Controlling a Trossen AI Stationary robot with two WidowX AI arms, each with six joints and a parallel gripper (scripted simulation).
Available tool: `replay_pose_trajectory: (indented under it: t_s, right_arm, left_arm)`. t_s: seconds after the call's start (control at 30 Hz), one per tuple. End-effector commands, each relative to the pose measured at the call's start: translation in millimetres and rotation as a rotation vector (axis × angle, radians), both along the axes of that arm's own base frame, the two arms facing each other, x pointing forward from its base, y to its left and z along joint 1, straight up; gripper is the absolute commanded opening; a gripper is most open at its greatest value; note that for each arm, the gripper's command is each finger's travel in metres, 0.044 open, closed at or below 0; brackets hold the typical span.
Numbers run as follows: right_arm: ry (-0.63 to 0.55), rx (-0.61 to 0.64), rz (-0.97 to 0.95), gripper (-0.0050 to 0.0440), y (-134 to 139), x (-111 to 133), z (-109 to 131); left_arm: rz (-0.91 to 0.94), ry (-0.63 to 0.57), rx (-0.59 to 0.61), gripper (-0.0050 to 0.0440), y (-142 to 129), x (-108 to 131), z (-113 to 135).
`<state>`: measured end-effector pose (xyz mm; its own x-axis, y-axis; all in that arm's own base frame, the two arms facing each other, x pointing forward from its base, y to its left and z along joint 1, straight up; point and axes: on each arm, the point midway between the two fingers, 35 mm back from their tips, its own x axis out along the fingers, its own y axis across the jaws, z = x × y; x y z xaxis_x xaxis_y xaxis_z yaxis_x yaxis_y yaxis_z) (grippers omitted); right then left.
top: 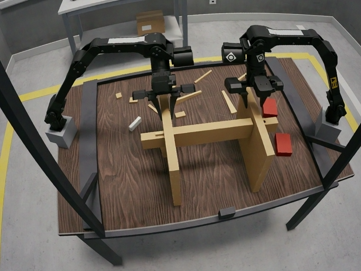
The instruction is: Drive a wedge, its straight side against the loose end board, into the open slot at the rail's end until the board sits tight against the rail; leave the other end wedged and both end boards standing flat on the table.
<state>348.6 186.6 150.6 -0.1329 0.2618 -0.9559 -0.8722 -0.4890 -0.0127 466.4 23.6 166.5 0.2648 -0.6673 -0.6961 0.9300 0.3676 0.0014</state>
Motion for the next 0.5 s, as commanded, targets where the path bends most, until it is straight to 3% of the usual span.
replay_pose_trajectory:
  t_s: [0.0, 0.43, 0.47]
  right_arm:
    - [-0.003, 0.005, 0.003, 0.0248, 1.0, 0.5, -2.4]
    - [0.006, 0.001, 0.004, 0.0248, 0.9, 0.6, -12.7]
    - [-0.005, 0.006, 0.004, 0.0, 0.7, 0.2, -8.3]
  left_arm:
    - [-0.002, -0.068, 0.019, -0.005, 0.0, -1.6, 25.5]
    - [-0.002, -0.068, 0.019, -0.005, 0.0, -1.6, 25.5]
    - [-0.002, -0.068, 0.019, -0.005, 0.0, -1.6, 25.5]
